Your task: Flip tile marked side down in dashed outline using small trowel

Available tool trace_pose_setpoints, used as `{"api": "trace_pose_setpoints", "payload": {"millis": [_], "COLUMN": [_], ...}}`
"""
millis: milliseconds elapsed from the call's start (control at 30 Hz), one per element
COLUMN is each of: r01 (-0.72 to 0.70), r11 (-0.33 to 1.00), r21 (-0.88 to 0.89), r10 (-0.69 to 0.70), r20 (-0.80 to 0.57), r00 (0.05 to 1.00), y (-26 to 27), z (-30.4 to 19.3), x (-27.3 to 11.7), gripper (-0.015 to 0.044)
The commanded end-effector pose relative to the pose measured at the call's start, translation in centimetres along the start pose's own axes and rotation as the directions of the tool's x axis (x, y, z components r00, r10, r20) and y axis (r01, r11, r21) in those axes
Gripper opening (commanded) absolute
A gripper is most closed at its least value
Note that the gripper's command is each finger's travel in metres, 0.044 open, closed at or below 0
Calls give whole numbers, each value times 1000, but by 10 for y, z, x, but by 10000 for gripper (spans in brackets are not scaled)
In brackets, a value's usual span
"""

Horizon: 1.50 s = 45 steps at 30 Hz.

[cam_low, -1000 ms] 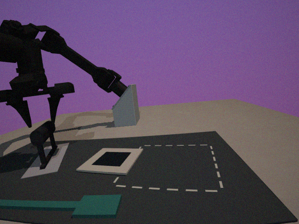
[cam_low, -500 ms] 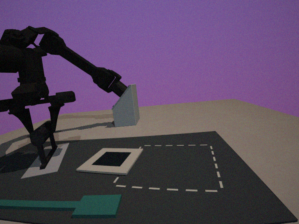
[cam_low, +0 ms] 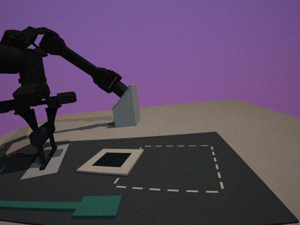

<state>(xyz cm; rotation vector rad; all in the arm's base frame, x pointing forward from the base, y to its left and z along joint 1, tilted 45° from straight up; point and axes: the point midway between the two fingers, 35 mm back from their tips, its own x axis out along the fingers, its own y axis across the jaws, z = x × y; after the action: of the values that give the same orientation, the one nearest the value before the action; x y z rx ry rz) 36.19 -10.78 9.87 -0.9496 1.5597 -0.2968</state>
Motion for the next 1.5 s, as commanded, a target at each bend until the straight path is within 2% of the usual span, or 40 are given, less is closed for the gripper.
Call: {"api": "trace_pose_setpoints", "payload": {"millis": [0, 367, 767, 1100, 1467], "r01": [4, 4, 5, 5, 5], "r11": [1000, 1000, 932, 783, 539], "r21": [-3, 17, 363, 623, 843], "r10": [-4, -4, -4, -4, -4], "r20": [-3, -3, -3, -3, -3], "r00": [1000, 1000, 1000, 1000, 1000], "y": [0, 0, 0, 0, 0], "z": [0, 0, 0, 0, 0], "x": [1, 1, 1, 1, 1], "gripper": [130, 130, 130, 130, 130]}}
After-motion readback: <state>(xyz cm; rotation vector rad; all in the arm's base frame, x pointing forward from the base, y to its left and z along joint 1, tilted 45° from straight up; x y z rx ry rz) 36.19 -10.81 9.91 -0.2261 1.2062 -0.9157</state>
